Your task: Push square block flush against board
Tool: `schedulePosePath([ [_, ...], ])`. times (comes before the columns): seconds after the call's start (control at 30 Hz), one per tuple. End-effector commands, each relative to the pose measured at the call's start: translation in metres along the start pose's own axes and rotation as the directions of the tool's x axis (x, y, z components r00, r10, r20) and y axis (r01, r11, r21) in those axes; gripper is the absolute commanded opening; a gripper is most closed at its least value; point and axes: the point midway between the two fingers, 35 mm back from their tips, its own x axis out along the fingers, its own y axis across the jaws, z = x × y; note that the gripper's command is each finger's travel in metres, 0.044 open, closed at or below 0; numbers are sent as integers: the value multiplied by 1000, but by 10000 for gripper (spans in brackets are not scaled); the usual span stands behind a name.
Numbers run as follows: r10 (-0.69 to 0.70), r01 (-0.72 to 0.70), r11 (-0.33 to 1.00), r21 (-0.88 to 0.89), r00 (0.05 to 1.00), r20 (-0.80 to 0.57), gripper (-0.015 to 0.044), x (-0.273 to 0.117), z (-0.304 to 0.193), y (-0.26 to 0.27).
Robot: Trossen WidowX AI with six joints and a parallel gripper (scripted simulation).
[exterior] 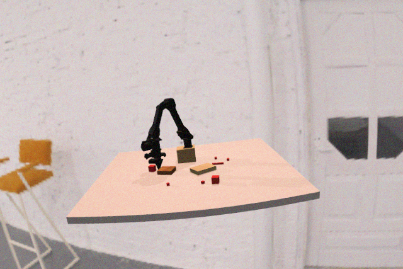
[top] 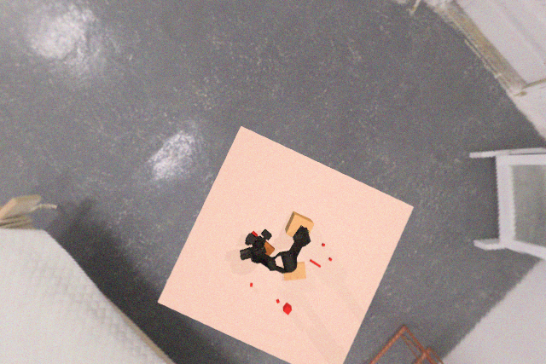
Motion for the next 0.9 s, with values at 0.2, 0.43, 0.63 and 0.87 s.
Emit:
schedulePosePath([
  [0.2,-5,5,1000,3,1000,-1,0,2,-18,0],
  [0.43,-4,4,1000,3,1000,-2,0,2,-30,2],
  [0.63,-4,4,1000,3,1000,-3,0,2,-40,3],
  [0.87,-4,4,1000,3,1000,-4,0,2,-52,4],
])
